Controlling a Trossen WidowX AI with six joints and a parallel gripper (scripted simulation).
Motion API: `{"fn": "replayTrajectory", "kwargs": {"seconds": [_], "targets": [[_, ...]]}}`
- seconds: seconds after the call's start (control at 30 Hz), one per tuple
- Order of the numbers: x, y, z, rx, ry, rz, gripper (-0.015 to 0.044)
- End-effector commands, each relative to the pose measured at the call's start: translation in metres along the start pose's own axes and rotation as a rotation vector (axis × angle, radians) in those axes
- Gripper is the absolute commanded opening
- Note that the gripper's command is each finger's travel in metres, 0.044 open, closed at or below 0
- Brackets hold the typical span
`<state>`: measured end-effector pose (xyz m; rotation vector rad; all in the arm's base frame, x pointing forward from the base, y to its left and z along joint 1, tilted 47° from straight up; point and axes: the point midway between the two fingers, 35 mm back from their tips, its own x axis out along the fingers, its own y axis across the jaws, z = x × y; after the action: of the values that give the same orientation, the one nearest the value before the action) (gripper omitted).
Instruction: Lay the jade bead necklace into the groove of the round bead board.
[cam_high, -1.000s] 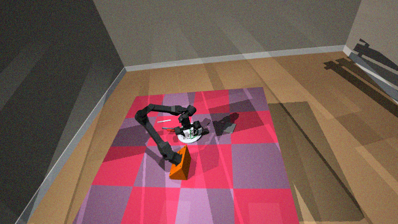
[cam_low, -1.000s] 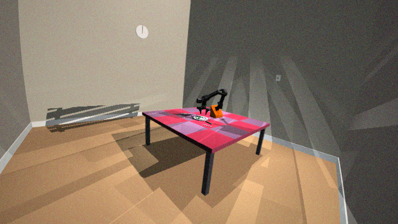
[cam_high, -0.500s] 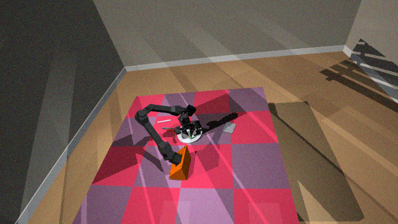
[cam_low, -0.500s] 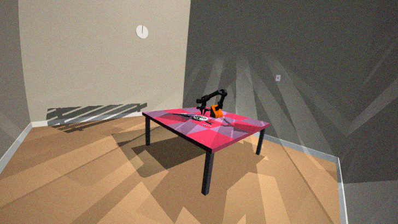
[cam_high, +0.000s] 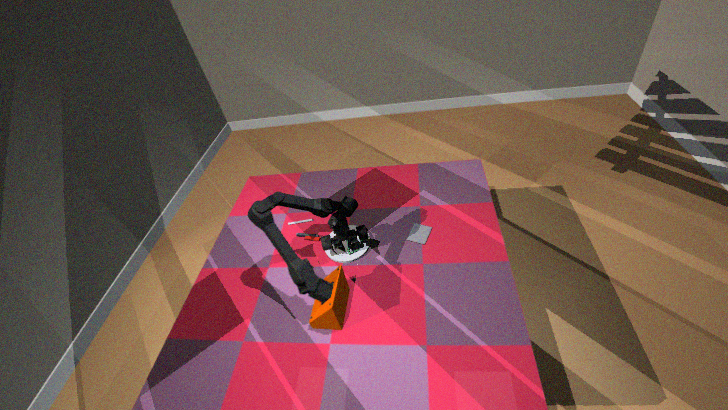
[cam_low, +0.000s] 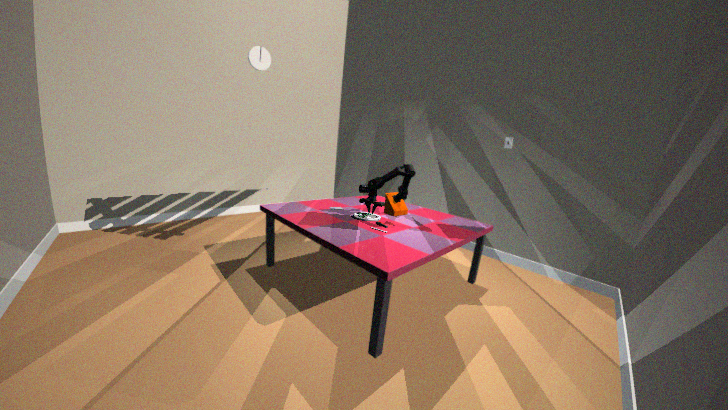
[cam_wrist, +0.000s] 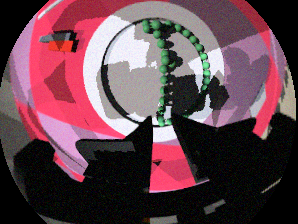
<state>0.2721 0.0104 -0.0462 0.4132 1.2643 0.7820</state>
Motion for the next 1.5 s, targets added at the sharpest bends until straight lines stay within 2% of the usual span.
{"fn": "replayTrajectory", "kwargs": {"seconds": [0.0,0.07,0.23,1.47], "targets": [[0.0055,0.0011,-0.0017,0.007,0.001,0.006,0.0120],[0.0058,0.0011,-0.0017,0.007,0.001,0.007,0.0120],[0.0035,0.0005,-0.0006,0.001,0.002,0.002,0.0000],[-0.0017,0.0010,-0.0016,0.007,0.001,0.006,0.0000]]}}
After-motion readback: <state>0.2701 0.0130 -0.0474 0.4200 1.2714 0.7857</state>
